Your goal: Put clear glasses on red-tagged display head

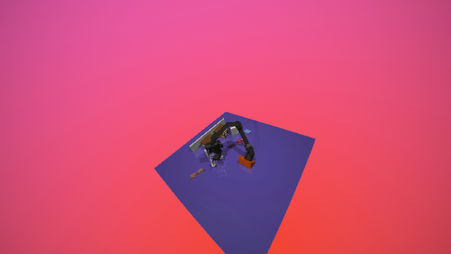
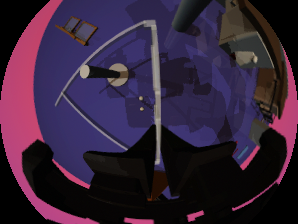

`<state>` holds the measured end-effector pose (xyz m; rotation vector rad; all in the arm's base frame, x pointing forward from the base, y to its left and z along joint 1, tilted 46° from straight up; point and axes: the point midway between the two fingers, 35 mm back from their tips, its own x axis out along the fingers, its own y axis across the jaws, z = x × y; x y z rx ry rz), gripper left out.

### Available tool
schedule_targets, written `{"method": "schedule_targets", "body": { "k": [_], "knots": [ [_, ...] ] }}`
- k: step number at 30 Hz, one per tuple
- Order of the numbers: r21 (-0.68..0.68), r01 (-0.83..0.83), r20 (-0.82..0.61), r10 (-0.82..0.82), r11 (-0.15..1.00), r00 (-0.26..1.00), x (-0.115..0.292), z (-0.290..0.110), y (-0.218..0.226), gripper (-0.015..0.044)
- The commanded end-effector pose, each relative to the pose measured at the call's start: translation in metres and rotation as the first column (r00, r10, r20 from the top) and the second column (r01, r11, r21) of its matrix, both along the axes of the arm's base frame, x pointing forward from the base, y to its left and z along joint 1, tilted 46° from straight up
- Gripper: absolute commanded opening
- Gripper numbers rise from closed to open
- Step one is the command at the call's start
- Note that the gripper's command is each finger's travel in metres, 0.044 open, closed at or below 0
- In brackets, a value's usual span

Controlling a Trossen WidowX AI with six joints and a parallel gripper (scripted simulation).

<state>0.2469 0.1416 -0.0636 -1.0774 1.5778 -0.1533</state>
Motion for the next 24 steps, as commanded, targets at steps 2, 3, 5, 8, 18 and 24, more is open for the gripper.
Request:
{"method": "schedule_targets", "body": {
  "k": [2,3,5,8,18,24],
  "knots": [
    [-0.005,-0.006,-0.001,0.006,1.000,1.000,-0.0019,0.0033,-0.0035,0.0000],
    [-0.005,-0.006,-0.001,0.006,1.000,1.000,-0.0022,0.0036,-0.0039,0.0000],
    [-0.005,-0.006,-0.001,0.006,1.000,1.000,-0.0027,0.0043,-0.0047,0.0000],
    [-0.005,-0.006,-0.002,0.006,1.000,1.000,-0.0036,0.0053,-0.0058,0.0000],
    [-0.006,-0.006,-0.002,0.006,1.000,1.000,-0.0066,0.0082,-0.0092,0.0000],
    [-0.006,-0.006,-0.002,0.006,1.000,1.000,-0.0086,0.0099,-0.0112,0.0000]
  ]
}}
